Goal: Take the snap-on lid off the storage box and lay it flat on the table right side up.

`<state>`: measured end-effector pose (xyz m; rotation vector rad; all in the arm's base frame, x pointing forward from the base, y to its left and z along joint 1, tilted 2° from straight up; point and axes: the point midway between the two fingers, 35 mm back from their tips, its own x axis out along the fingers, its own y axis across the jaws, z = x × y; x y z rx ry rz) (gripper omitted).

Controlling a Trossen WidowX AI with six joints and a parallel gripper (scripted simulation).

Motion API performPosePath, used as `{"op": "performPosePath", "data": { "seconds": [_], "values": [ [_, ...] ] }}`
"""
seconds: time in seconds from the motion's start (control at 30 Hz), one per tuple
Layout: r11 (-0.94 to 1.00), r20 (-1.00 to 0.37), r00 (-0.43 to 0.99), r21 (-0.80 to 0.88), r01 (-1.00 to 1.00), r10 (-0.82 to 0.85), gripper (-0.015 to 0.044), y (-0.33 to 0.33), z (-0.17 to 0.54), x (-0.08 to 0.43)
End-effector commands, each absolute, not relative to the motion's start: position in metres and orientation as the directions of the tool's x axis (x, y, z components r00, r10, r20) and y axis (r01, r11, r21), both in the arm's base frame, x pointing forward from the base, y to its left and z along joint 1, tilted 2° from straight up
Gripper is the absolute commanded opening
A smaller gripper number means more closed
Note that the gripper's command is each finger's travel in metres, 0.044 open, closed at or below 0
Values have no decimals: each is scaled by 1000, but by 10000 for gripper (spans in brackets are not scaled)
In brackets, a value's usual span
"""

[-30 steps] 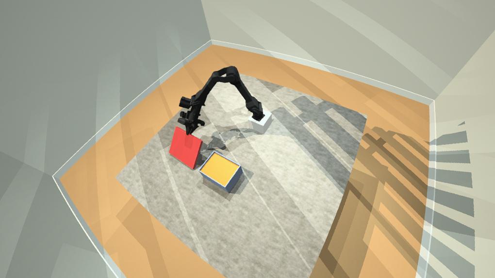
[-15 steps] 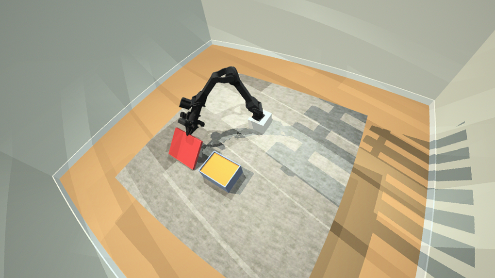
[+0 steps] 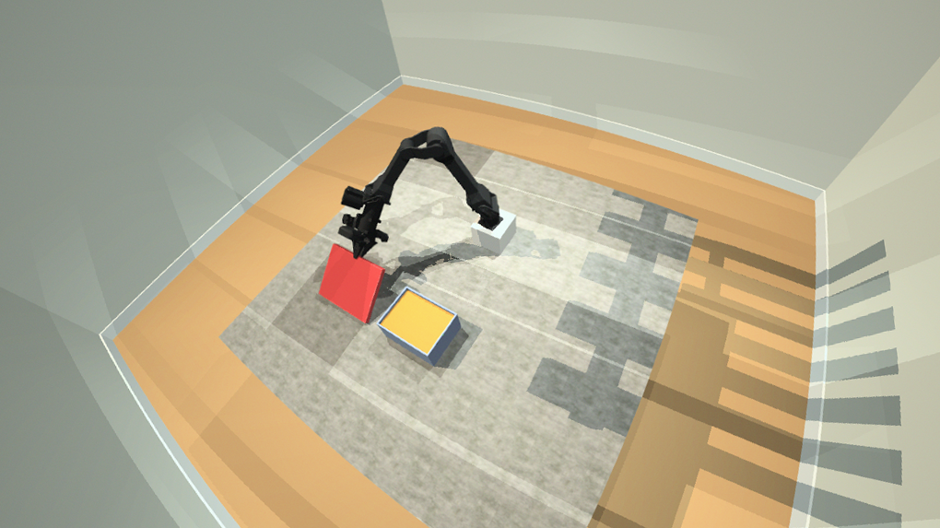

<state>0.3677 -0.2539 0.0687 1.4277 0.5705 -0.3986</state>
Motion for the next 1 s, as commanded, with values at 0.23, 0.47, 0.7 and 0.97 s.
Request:
{"op": "performPosePath", "data": {
  "seconds": [0.23,0.47,0.7,0.97],
  "values": [
    [101,-603,794,797,595,83,0,-252,51,366],
    [101,-603,794,797,595,83,0,-252,45,367],
    [101,-603,794,797,595,83,0,-253,40,367],
    [101,-603,794,797,595,83,0,-253,33,367]
  ]
}}
